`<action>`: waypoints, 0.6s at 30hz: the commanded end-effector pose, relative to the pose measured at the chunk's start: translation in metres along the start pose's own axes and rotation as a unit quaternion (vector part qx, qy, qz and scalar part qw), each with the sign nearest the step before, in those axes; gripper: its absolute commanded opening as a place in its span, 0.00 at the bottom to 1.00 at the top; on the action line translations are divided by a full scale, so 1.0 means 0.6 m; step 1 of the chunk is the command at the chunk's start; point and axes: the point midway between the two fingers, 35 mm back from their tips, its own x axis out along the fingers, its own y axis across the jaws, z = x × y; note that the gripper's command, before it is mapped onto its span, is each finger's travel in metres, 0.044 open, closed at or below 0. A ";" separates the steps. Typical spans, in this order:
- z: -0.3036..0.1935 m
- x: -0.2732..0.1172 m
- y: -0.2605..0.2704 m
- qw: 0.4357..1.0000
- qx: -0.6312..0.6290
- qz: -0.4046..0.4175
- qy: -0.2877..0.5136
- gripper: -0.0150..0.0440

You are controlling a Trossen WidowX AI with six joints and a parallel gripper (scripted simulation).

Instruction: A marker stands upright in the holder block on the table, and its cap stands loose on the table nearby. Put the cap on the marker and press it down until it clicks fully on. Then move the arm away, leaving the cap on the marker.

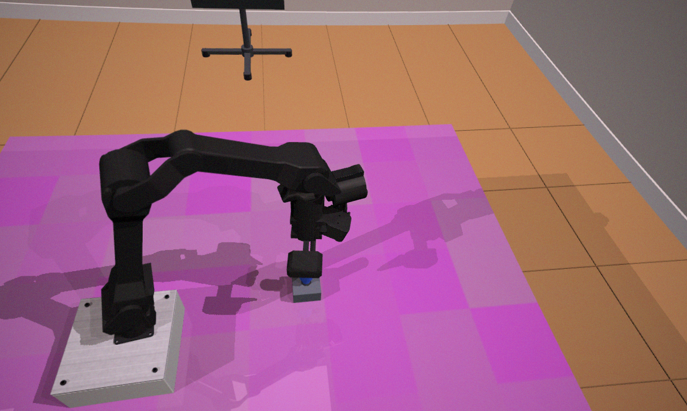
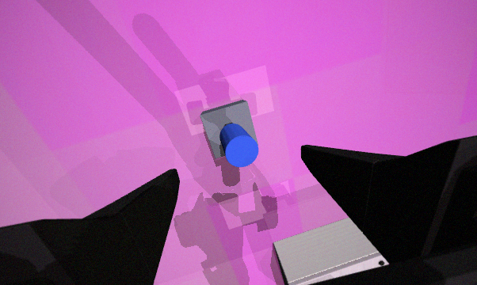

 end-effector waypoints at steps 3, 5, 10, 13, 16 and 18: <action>-0.004 -0.018 -0.003 1.000 -0.021 0.000 0.000 0.91; -0.005 -0.008 -0.007 0.998 -0.061 0.001 0.000 0.82; -0.005 -0.006 -0.007 0.998 -0.066 0.001 0.000 0.60; -0.005 -0.006 -0.007 0.998 -0.066 0.001 0.000 0.47; -0.005 -0.006 -0.007 0.998 -0.066 0.001 0.000 0.33; -0.005 -0.006 -0.007 0.998 -0.066 0.001 0.000 0.25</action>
